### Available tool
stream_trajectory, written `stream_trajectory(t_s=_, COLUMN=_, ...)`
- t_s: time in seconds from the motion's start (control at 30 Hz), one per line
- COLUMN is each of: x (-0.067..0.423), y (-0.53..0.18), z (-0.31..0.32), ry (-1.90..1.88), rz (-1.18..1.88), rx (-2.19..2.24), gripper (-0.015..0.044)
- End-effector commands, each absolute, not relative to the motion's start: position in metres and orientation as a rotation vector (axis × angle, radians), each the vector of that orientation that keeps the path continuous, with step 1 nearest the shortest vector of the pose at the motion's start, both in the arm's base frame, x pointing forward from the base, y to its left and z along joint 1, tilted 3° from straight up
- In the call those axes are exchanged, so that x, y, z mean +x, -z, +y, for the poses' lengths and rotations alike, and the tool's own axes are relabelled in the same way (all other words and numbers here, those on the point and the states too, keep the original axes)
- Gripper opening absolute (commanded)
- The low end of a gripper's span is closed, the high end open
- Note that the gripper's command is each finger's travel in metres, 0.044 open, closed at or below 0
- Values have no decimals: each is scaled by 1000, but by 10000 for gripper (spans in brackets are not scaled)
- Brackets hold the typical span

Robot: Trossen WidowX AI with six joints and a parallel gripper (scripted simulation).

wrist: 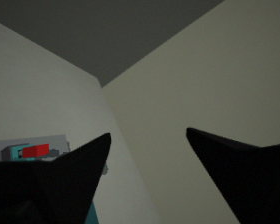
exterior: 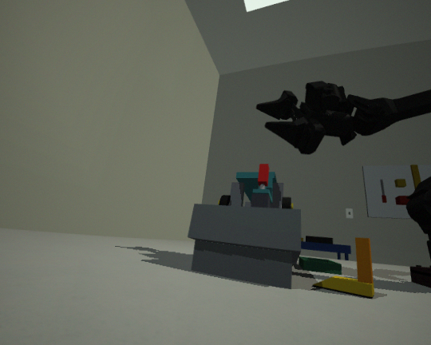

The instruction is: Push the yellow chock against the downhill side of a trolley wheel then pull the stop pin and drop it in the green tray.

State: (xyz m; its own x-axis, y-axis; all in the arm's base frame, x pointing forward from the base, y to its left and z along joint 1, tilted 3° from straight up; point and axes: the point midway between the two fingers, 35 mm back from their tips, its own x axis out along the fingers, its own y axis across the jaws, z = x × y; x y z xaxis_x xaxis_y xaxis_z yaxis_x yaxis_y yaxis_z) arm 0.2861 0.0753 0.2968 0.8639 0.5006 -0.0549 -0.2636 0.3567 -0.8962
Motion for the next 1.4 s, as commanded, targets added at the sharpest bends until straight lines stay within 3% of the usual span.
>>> stream_trajectory(t_s=0.0, x=287, y=-296, z=76, ry=-504, rz=-239, rx=-1104, gripper=374)
stream_trajectory(t_s=0.23, x=293, y=-249, z=107, ry=-719, rz=-45, rx=-1239, gripper=190)
stream_trajectory(t_s=0.53, x=267, y=-187, z=143, ry=-1099, rz=189, rx=-1505, gripper=190)
stream_trajectory(t_s=1.0, x=182, y=-137, z=153, ry=-1908, rz=377, rx=-2066, gripper=190)
stream_trajectory(t_s=1.37, x=179, y=-128, z=153, ry=-1954, rz=380, rx=-2094, gripper=190)
